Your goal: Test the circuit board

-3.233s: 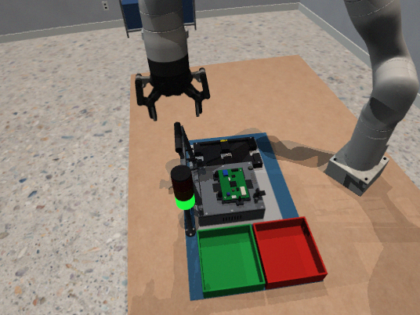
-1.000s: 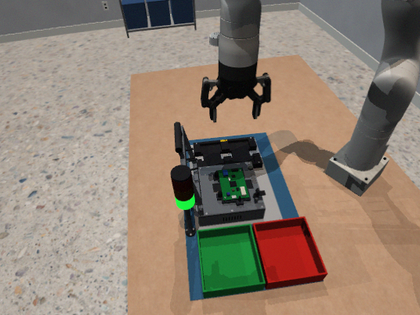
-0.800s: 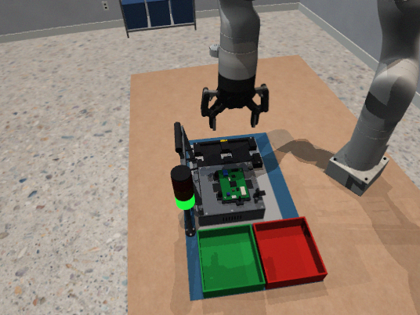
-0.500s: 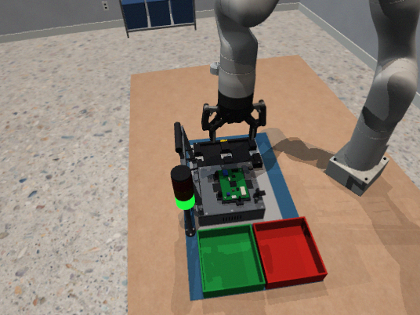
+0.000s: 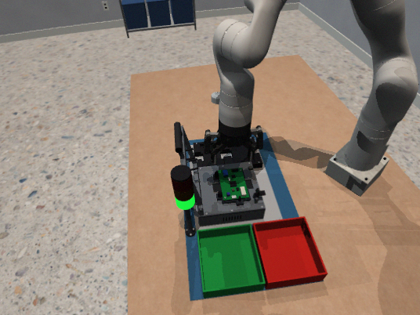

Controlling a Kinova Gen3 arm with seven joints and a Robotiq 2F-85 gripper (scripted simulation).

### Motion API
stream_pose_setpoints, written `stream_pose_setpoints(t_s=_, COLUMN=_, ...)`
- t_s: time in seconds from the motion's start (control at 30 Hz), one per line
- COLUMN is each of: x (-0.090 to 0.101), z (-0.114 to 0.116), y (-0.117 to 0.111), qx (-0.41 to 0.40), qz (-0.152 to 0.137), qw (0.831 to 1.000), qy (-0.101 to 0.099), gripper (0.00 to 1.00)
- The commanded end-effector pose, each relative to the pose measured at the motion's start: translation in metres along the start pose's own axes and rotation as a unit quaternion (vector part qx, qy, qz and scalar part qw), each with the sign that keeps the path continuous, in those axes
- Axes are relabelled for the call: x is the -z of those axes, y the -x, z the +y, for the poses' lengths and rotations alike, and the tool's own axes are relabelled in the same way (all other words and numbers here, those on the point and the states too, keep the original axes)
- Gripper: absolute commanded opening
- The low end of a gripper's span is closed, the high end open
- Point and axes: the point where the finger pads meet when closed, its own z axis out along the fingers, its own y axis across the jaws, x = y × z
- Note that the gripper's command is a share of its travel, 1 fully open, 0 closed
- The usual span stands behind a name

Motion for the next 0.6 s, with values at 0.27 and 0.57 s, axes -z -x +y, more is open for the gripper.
stream_pose_setpoints(t_s=0.27, x=-0.031, z=0.004, y=0.006, qx=0.005, qz=-0.004, qw=1.0, qy=0.008, gripper=1.0)
stream_pose_setpoints(t_s=0.57, x=-0.033, z=0.004, y=0.006, qx=0.005, qz=-0.004, qw=1.0, qy=0.008, gripper=1.0)
